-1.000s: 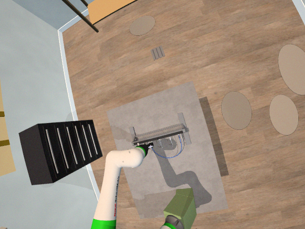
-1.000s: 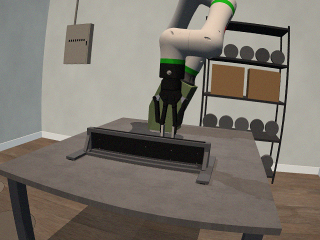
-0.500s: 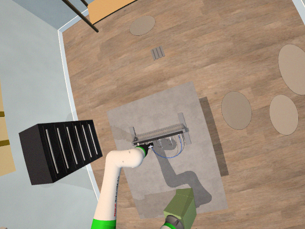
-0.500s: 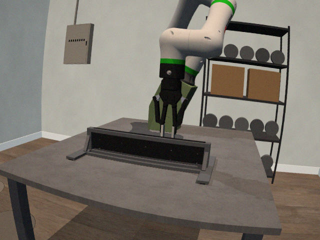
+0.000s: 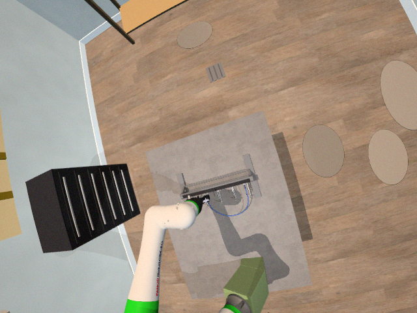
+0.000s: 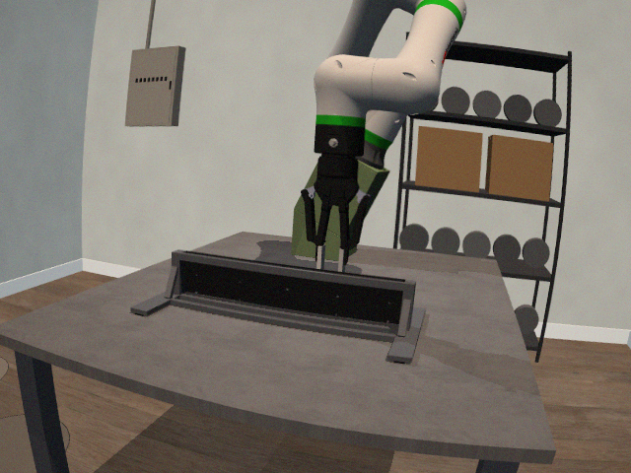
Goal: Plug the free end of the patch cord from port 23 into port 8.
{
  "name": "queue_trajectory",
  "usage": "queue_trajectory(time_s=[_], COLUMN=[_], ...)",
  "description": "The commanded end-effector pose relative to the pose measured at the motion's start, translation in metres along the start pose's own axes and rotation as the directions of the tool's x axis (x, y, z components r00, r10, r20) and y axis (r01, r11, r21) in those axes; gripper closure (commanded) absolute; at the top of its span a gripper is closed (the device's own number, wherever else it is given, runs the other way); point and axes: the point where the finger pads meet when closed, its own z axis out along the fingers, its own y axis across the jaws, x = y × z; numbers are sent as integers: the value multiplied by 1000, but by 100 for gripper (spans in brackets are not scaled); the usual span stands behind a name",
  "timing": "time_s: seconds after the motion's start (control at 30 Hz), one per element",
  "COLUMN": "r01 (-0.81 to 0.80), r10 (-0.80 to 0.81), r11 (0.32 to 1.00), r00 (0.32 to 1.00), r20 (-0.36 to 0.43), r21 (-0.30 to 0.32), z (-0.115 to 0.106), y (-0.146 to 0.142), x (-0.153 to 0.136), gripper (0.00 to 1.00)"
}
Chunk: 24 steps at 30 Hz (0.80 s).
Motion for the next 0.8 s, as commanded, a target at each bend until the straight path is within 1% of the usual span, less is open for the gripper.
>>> queue_trajectory(time_s=[0.0, 0.27, 0.57, 0.63, 0.77], r01=[0, 0, 0, 0, 0], r10=[0, 0, 0, 0, 0], r11=[1000, 1000, 1000, 1000, 1000], r00=[1000, 1000, 1000, 1000, 1000], r20=[0, 0, 0, 0, 0], r21=[0, 0, 0, 0, 0], z=[-1, -9, -33, -33, -46], y=[0, 0, 0, 0, 0], x=[0, 0, 0, 0, 0], gripper=[78, 78, 78, 78, 78])
